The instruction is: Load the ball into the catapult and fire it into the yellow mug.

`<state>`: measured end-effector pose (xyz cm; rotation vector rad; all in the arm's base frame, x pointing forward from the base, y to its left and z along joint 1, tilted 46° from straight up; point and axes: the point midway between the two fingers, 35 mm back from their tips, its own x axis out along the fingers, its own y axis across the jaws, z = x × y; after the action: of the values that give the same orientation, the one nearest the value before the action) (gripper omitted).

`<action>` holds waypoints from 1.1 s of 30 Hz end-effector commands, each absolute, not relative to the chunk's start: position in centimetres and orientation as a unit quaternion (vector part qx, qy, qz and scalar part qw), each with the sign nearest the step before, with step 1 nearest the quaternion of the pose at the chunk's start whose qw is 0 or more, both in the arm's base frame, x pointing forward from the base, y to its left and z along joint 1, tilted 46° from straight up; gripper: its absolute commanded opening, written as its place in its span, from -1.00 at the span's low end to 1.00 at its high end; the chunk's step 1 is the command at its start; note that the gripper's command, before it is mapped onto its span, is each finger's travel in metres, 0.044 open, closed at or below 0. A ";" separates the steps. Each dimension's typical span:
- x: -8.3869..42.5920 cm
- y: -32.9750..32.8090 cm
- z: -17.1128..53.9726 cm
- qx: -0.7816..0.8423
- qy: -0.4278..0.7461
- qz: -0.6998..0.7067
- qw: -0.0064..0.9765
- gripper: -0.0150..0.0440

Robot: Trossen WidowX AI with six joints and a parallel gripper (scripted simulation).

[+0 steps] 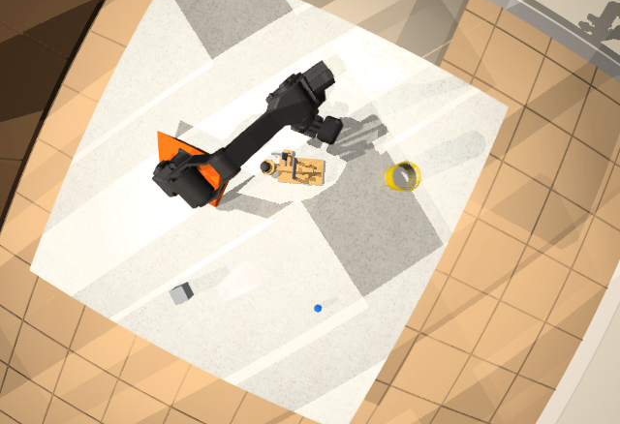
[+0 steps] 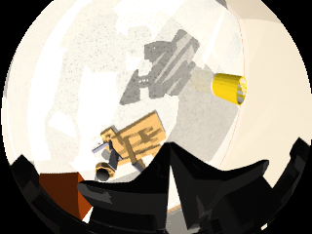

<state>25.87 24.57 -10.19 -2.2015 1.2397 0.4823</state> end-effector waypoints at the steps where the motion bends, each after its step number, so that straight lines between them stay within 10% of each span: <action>1: 24.4 23.5 -10.3 -0.843 0.453 0.187 0.223 -0.49; 33: 16.5 14.7 -8.0 -0.885 0.358 0.198 -0.223 -0.49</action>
<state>16.56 14.86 -8.20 -3.2200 1.3266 0.7247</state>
